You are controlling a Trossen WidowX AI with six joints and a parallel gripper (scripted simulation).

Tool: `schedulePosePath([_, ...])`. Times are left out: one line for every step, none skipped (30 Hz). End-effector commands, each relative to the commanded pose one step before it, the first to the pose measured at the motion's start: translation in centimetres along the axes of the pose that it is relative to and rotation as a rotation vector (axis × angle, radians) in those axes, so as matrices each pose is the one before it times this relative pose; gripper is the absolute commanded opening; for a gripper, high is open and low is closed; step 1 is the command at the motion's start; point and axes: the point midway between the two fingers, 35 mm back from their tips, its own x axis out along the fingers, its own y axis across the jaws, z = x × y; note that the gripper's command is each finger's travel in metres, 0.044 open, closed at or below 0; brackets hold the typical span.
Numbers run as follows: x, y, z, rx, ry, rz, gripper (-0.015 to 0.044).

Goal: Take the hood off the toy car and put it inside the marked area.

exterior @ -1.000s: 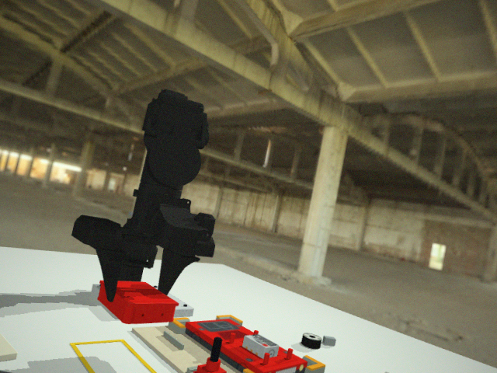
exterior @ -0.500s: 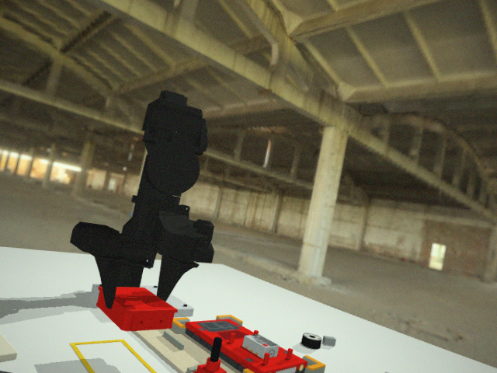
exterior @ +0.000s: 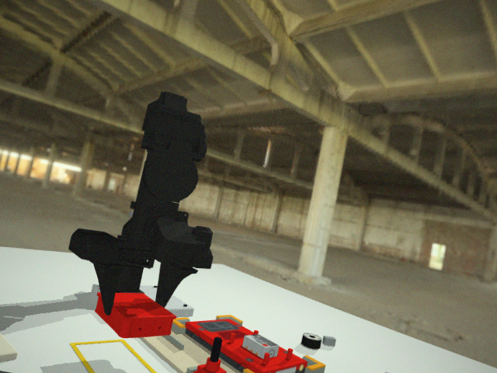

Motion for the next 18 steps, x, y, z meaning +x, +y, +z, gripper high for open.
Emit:
schedulePosePath([0.328,0.049,-0.024,-0.0036,0.00045,0.00313,0.0])
schedulePosePath([0.056,0.0,0.001,0.0,0.0,0.0,0.0])
schedulePosePath([0.056,0.0,0.001,0.0,0.0,0.0,0.0])
schedulePosePath([0.056,0.0,0.001,0.0,0.0,0.0,0.0])
schedulePosePath([0.056,0.0,0.001,0.0,0.0,0.0,0.0])
schedulePosePath([0.056,0.0,0.0,0.0,0.0,0.0,0.0])
schedulePosePath([0.056,0.0,0.0,0.0,0.0,0.0,0.0])
schedulePosePath([0.056,0.0,0.0,0.0,0.0,0.0,0.0])
schedulePosePath([0.056,0.0,0.0,0.0,0.0,0.0,0.0])
schedulePosePath([0.056,0.0,0.0,0.0,0.0,0.0,0.0])
schedulePosePath([0.056,0.0,0.0,0.0,0.0,0.0,0.0])
schedulePosePath([0.056,0.0,0.0,0.0,0.0,0.0,0.0])
schedulePosePath([0.056,0.0,0.0,0.0,0.0,0.0,0.0])
schedulePosePath([0.056,0.0,0.0,0.0,0.0,0.0,0.0])
schedulePosePath([0.056,0.0,-0.001,0.0,0.0,0.0,0.0])
schedulePosePath([0.056,0.0,-0.001,0.0,0.0,0.0,0.0])
schedulePosePath([0.056,0.0,-0.001,0.0,0.0,0.0,0.0])
schedulePosePath([0.056,0.0,-0.001,0.0,0.0,0.0,0.0])
